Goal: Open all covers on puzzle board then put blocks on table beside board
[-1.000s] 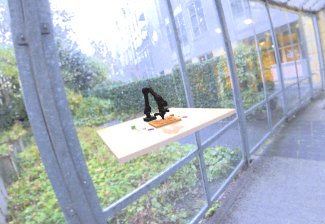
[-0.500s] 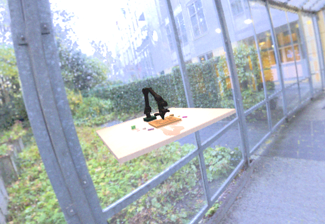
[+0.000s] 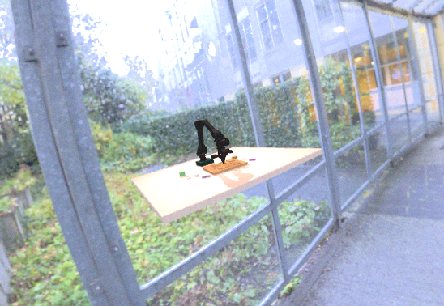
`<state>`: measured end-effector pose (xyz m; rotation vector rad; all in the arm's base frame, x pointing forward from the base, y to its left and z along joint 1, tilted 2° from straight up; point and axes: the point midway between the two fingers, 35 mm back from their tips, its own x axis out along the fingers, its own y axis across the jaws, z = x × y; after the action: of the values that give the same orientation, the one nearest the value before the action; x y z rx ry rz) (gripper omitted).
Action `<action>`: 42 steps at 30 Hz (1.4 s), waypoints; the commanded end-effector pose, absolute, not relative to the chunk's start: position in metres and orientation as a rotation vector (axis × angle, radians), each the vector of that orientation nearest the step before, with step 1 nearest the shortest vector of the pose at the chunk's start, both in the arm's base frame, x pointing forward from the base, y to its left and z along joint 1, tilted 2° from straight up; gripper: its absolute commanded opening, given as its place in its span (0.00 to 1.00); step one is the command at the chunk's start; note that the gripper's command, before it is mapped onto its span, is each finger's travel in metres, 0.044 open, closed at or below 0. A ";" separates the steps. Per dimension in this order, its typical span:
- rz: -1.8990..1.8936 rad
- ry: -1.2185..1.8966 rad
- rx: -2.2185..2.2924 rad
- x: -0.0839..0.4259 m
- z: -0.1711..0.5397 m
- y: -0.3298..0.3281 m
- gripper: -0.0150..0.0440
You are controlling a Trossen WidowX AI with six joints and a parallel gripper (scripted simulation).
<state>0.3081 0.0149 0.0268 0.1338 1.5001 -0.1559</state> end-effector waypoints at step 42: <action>-0.132 1.510 0.113 0.302 0.059 0.016 0.50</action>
<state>0.3040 0.0164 0.0720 0.1144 1.4943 -0.1354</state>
